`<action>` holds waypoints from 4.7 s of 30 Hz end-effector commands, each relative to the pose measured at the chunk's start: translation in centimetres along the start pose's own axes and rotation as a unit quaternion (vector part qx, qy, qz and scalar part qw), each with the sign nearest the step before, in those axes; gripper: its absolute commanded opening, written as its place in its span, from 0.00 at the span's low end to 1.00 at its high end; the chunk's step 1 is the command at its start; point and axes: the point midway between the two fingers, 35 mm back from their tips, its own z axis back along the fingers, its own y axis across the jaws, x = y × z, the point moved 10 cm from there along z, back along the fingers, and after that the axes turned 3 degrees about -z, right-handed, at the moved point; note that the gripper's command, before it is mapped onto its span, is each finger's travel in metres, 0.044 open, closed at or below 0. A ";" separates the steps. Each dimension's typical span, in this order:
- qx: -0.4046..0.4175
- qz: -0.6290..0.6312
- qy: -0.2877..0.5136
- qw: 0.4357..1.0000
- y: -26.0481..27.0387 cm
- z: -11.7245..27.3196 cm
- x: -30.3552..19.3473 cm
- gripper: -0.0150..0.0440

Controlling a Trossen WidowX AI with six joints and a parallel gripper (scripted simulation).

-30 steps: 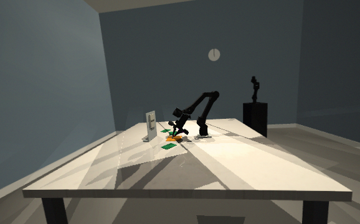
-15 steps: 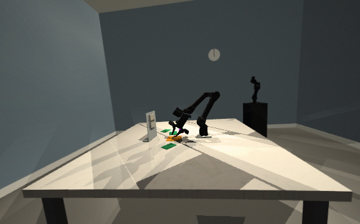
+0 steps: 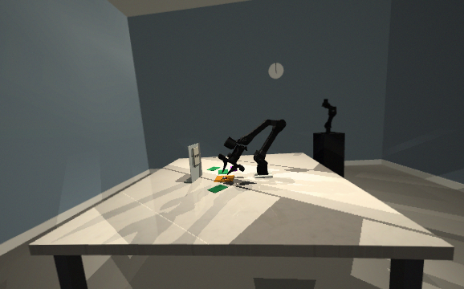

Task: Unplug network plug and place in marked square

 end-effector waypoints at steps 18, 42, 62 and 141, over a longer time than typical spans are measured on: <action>0.002 0.001 0.001 1.000 0.9 2.0 -0.1 0.52; 0.002 0.001 0.001 1.000 2.8 4.6 -0.2 0.52; 0.001 0.001 0.001 1.000 4.0 6.9 -0.3 0.52; 0.001 0.001 0.001 1.000 10.3 16.5 -0.6 1.00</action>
